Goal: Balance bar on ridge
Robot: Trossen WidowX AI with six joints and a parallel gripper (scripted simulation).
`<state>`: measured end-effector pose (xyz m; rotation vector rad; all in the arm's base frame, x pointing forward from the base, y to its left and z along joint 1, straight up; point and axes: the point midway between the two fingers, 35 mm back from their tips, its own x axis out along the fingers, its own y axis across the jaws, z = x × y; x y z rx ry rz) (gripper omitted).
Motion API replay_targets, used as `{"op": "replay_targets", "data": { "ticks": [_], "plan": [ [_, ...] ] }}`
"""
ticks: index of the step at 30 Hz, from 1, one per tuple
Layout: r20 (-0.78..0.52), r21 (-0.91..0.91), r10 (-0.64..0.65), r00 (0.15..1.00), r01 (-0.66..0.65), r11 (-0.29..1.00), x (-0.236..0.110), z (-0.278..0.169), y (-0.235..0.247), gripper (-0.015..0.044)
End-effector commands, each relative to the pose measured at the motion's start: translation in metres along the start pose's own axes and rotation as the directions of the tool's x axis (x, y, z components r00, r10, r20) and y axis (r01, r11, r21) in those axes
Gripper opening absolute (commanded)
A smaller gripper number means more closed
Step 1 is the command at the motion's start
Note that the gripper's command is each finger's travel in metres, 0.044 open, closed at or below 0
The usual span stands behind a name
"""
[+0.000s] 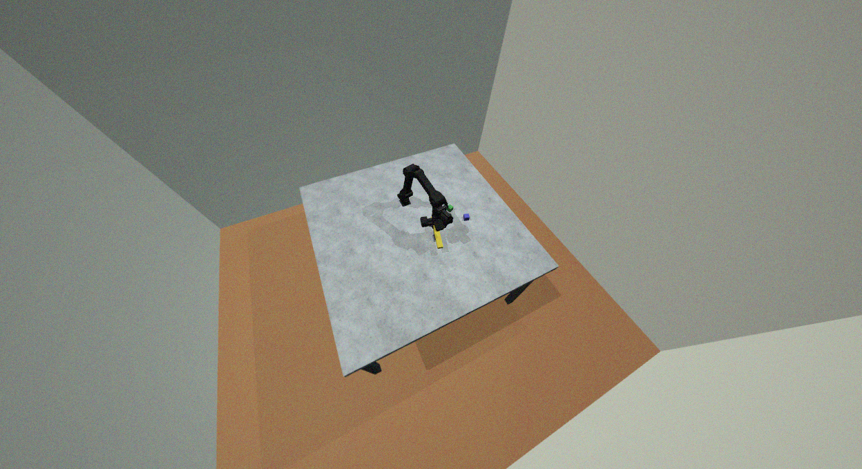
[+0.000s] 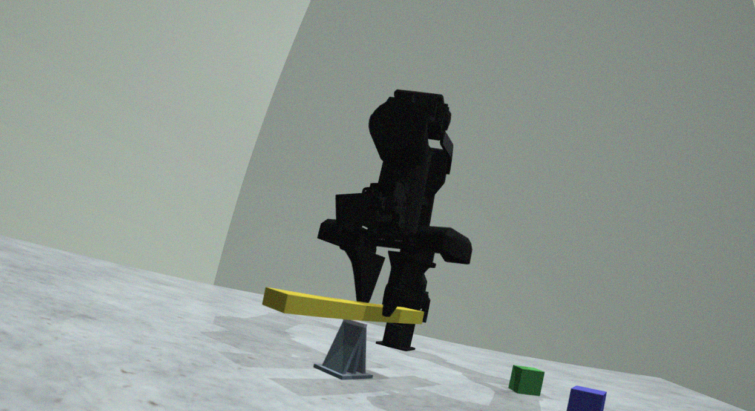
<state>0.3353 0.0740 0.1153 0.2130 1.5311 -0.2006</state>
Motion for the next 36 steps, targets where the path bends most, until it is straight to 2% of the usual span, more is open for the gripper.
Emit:
{"op": "replay_targets", "data": {
  "ticks": [1,36],
  "plan": [
    [0.0,-0.002,0.003,1.0,-0.003,1.0,0.0007,0.0003,0.0005,0.0],
    [0.0,-0.002,0.003,1.0,-0.003,1.0,0.0036,0.0004,0.0005,0.0]
  ]
}}
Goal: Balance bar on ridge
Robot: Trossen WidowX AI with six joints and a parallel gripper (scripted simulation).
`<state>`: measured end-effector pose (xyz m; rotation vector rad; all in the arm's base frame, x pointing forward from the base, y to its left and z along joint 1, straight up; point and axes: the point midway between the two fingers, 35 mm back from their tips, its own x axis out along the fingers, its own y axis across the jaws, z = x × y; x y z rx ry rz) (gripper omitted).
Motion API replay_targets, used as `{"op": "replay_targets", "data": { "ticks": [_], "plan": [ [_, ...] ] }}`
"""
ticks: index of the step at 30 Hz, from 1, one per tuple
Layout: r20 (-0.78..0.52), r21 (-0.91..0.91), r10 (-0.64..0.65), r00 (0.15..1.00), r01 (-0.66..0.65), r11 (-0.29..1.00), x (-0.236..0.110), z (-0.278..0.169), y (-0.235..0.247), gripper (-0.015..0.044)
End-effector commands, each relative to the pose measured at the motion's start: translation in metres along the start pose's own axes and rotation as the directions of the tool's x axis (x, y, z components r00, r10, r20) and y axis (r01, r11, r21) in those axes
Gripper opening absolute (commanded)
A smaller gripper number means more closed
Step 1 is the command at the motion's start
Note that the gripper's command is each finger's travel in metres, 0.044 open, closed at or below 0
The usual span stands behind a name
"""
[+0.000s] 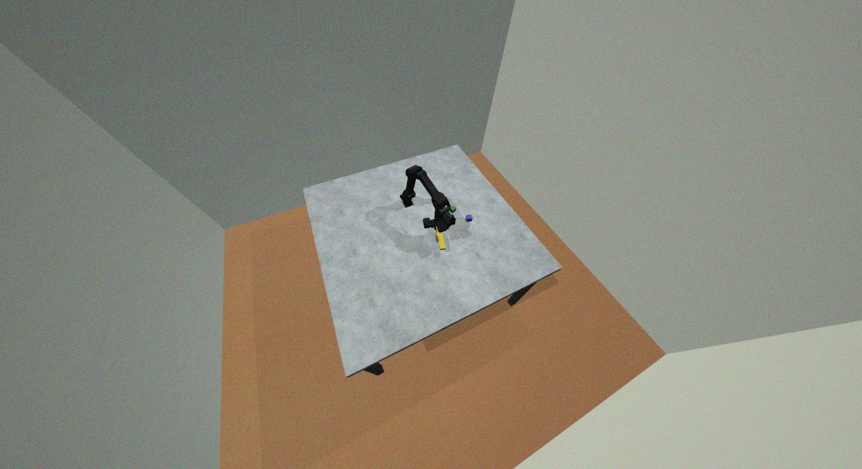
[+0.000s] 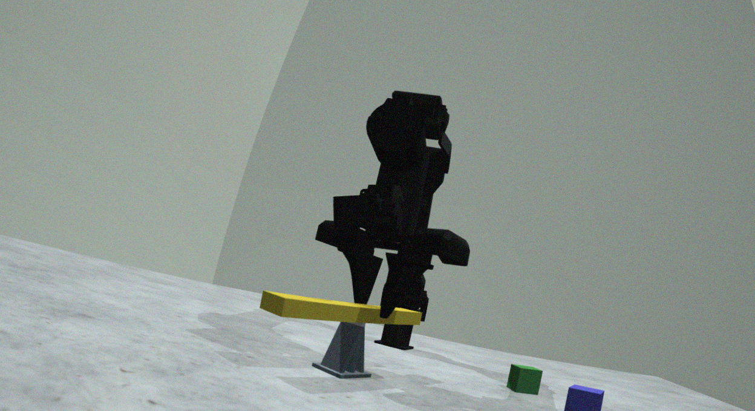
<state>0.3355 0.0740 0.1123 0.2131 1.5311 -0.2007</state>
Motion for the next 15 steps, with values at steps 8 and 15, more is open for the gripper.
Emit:
{"op": "replay_targets", "data": {
  "ticks": [8,15],
  "plan": [
    [0.0,-0.002,0.003,1.0,-0.003,1.0,0.0013,0.0002,0.0005,0.0],
    [0.0,-0.002,0.003,1.0,-0.003,1.0,0.0019,0.0001,0.0004,0.0]
  ]
}}
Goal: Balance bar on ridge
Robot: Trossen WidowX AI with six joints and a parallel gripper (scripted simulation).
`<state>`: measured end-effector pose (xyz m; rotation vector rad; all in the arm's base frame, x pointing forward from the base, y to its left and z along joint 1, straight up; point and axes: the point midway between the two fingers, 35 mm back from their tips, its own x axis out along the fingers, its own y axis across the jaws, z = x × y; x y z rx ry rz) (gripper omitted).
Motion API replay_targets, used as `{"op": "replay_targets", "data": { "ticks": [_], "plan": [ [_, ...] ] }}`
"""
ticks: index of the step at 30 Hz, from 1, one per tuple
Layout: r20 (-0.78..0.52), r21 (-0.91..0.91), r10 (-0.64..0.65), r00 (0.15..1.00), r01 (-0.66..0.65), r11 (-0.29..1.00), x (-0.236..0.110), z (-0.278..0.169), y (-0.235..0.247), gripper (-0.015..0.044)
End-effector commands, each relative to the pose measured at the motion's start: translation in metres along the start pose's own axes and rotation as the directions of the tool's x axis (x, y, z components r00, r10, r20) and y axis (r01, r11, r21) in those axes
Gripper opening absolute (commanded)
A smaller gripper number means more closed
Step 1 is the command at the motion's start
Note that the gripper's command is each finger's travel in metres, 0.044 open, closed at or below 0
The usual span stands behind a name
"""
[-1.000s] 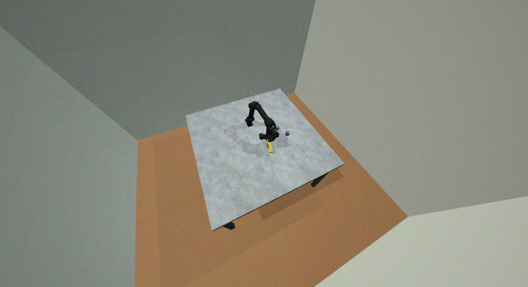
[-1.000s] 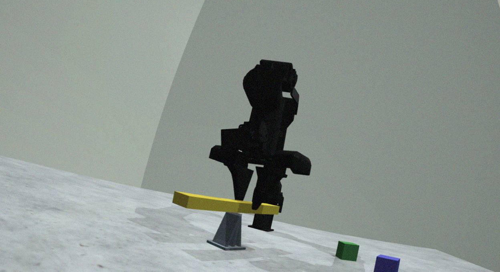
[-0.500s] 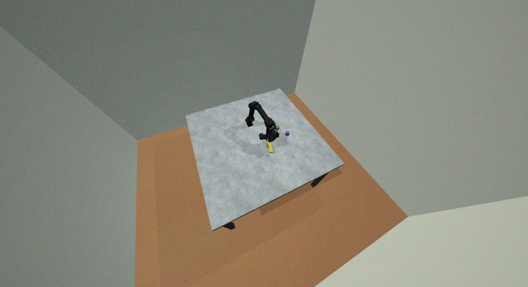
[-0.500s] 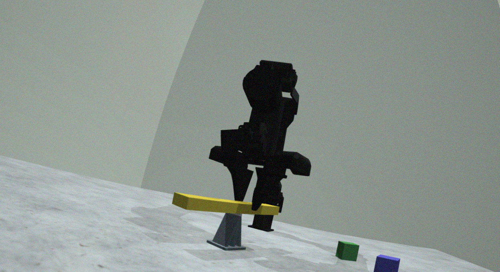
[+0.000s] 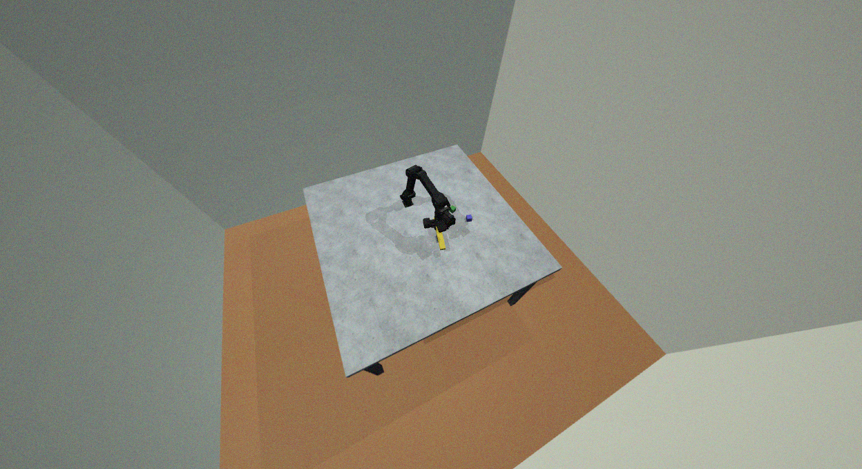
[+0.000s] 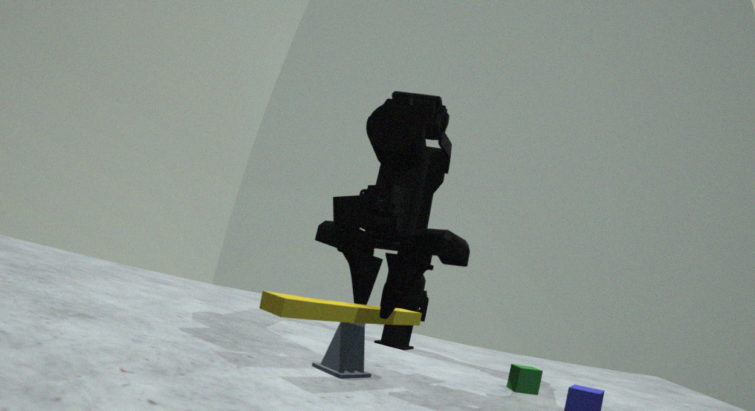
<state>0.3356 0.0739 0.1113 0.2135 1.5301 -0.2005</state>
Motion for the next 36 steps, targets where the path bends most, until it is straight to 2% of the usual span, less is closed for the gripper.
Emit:
{"op": "replay_targets", "data": {
  "ticks": [1,36],
  "plan": [
    [-0.001,-0.002,0.003,1.0,-0.003,1.0,0.0009,0.0,0.0004,0.0],
    [-0.001,-0.002,0.003,1.0,-0.003,1.0,0.0039,-0.0006,0.0002,0.0]
  ]
}}
